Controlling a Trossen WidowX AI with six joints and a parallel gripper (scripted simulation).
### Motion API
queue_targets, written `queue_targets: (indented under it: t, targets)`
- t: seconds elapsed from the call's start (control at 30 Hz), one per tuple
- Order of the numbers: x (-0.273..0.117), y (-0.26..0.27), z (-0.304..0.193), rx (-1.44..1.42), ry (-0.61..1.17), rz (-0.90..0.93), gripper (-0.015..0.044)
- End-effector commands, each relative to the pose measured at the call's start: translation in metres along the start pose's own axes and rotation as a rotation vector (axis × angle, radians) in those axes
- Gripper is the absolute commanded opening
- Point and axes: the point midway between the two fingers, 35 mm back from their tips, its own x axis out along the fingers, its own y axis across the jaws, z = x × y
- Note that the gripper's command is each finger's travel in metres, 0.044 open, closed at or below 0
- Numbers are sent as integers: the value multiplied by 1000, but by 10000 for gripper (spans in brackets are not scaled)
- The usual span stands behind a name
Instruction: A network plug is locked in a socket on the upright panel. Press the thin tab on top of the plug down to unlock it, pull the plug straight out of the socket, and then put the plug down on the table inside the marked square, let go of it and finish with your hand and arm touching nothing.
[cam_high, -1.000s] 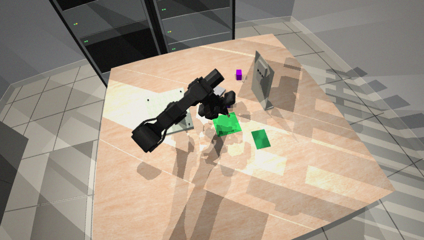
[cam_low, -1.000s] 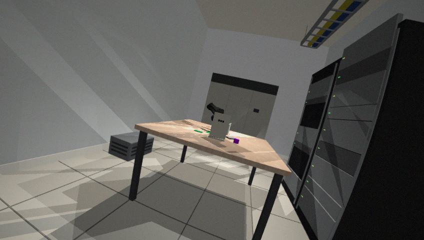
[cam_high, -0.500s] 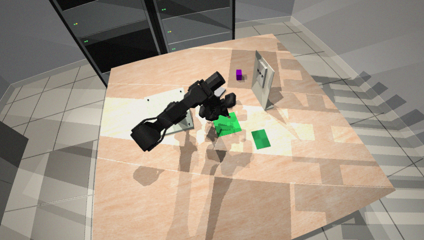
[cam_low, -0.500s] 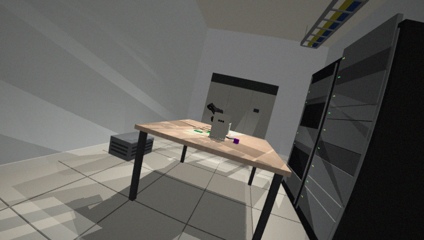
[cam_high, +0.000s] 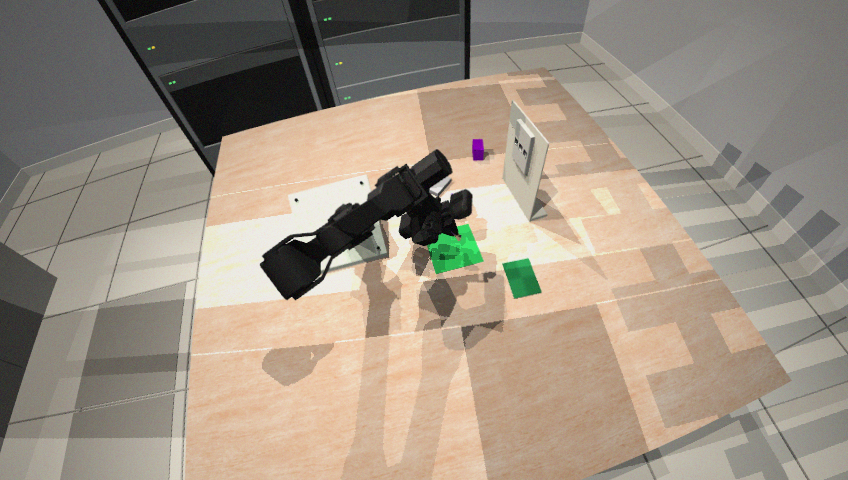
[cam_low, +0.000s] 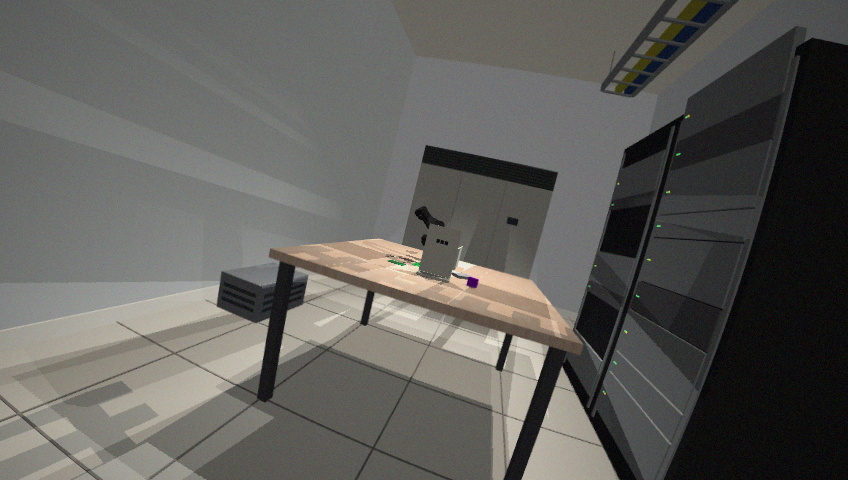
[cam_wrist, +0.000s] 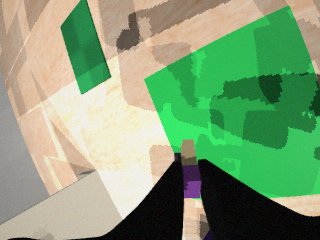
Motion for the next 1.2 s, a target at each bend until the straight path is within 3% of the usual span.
queue_targets:
  t: [0.0,1.17]
  targets:
    - [4,-4,-1,-8,4,-5,0]
    - [26,-20,4,-14,-4,11,0]
